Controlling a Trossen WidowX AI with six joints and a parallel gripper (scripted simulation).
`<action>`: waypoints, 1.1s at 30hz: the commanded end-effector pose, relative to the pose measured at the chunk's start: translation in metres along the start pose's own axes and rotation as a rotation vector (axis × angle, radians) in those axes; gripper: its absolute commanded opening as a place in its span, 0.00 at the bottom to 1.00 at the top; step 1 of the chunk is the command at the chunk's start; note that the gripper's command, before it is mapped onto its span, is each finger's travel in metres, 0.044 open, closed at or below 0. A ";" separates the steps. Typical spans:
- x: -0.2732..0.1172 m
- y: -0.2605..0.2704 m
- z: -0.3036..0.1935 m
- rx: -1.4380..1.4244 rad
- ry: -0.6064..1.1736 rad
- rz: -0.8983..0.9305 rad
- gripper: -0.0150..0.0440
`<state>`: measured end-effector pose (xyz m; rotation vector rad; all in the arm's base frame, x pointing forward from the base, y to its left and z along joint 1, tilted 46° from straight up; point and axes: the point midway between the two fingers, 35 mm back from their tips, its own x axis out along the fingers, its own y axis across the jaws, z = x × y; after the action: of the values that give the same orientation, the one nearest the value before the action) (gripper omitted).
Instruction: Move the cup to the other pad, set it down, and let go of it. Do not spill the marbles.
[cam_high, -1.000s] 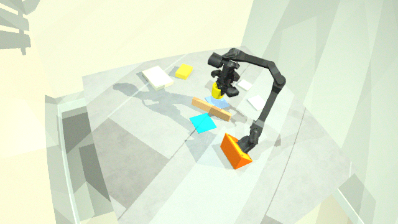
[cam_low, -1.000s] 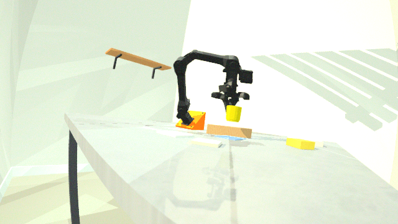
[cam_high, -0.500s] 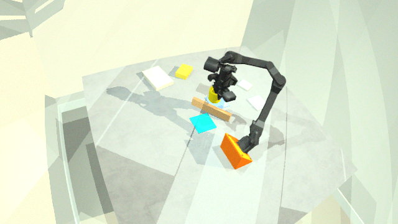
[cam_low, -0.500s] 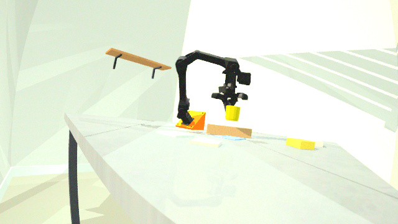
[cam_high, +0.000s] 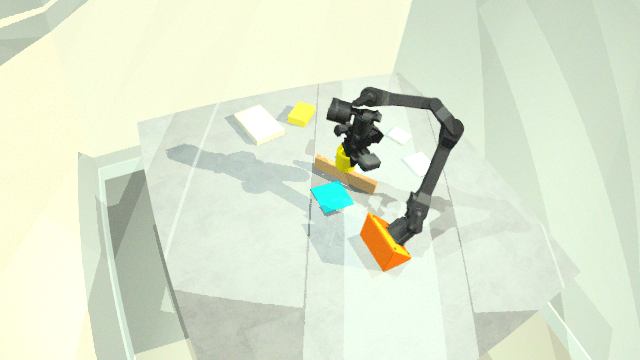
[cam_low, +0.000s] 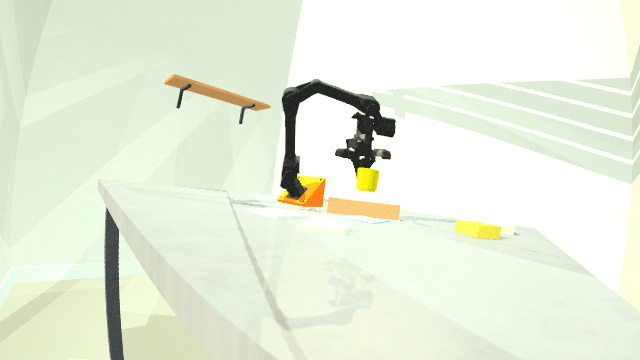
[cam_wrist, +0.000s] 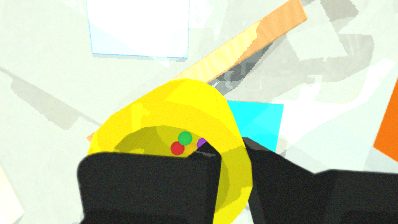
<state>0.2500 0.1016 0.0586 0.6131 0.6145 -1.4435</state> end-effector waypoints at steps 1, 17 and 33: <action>0.001 -0.009 -0.011 0.001 0.000 -0.005 0.25; 0.000 -0.035 -0.045 0.000 0.002 -0.006 0.25; 0.010 -0.044 -0.056 0.000 0.002 -0.006 0.25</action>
<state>0.2062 0.1362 0.0152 0.6140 0.6190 -1.4448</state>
